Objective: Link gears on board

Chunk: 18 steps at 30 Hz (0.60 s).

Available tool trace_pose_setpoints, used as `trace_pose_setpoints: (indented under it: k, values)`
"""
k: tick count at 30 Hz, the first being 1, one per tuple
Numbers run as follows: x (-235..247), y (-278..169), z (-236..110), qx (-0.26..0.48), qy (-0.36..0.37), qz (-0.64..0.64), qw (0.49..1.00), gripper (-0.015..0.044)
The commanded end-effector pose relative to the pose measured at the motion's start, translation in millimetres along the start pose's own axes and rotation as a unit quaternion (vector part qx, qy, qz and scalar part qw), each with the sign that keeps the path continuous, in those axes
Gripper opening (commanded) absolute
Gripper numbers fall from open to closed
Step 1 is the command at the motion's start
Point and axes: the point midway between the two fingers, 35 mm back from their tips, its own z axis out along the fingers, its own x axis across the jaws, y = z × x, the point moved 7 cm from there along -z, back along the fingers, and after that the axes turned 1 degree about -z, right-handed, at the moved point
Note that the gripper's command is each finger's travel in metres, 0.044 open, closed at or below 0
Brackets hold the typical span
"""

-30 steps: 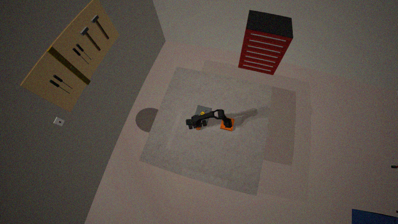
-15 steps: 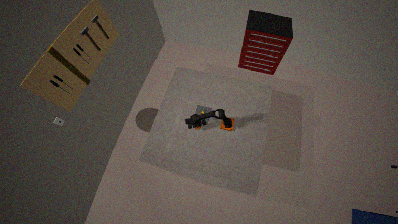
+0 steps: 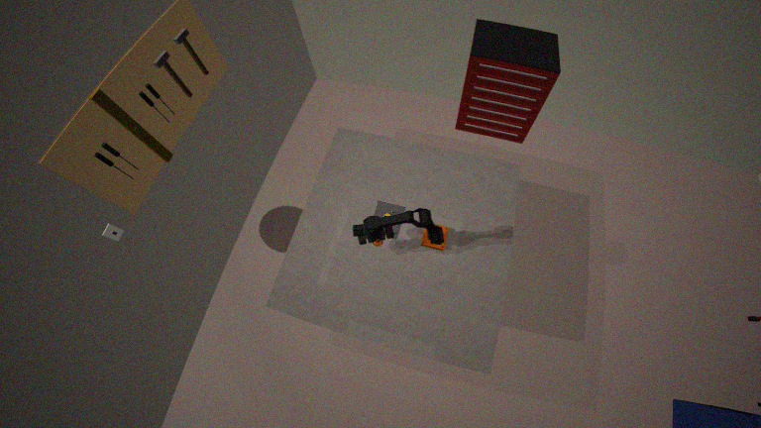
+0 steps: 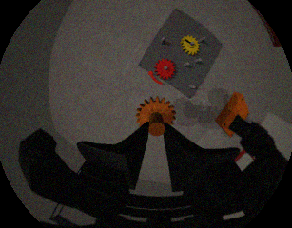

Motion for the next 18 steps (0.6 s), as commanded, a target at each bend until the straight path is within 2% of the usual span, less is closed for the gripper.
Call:
trace_pose_setpoints:
  k: [1, 18]
  values:
    - [0, 0, -11, -0.002, 0.006, 0.003, 1.000, 0.0000]
    - [-7, -5, -49, -0.002, 0.005, 0.003, 1.000, 0.0000]
